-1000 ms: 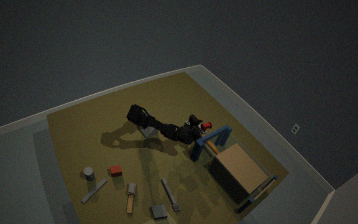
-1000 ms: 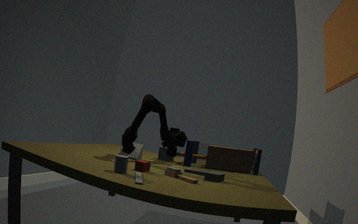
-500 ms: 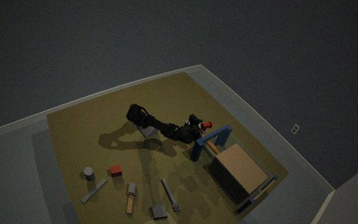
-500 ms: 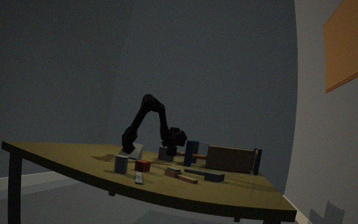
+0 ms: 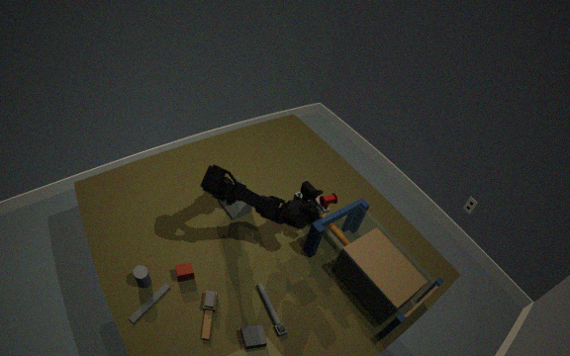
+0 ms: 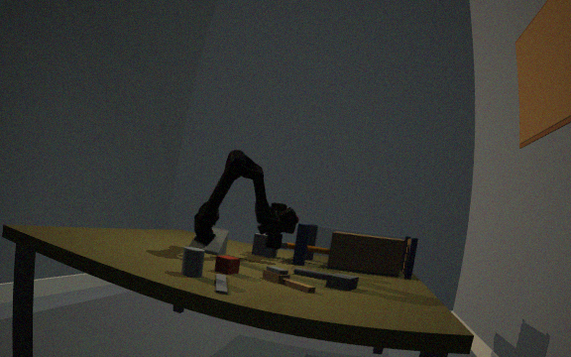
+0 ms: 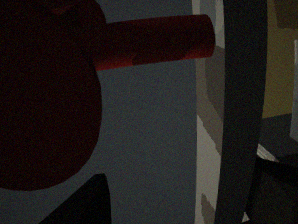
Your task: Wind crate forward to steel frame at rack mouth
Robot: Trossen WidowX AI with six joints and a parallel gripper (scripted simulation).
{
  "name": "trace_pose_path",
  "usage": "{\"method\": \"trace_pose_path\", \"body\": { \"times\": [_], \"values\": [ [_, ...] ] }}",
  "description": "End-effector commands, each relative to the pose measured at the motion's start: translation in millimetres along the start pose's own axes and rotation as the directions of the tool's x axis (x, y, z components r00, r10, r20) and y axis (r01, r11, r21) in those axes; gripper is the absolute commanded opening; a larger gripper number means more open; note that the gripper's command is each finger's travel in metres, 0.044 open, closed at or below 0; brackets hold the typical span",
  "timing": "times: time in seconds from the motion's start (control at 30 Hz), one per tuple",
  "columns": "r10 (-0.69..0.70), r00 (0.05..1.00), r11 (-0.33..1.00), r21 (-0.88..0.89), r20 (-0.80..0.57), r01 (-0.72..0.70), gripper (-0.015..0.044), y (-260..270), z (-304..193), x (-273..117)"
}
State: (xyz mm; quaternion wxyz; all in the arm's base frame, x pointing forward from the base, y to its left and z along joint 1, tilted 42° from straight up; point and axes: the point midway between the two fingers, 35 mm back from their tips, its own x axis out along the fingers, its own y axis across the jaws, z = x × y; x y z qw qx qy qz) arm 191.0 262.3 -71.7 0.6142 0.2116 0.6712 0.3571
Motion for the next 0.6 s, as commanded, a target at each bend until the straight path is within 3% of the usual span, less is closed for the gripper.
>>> {"method": "trace_pose_path", "body": {
  "times": [0.0,0.57],
  "values": [
    [0.003,1.000,1.000,0.004,-0.001,-0.003,0.0240,0.8,0.1,0.0],
    [0.000,1.000,1.000,0.000,0.000,0.000,0.0240,-5.7,0.2,0.0]
  ]
}}
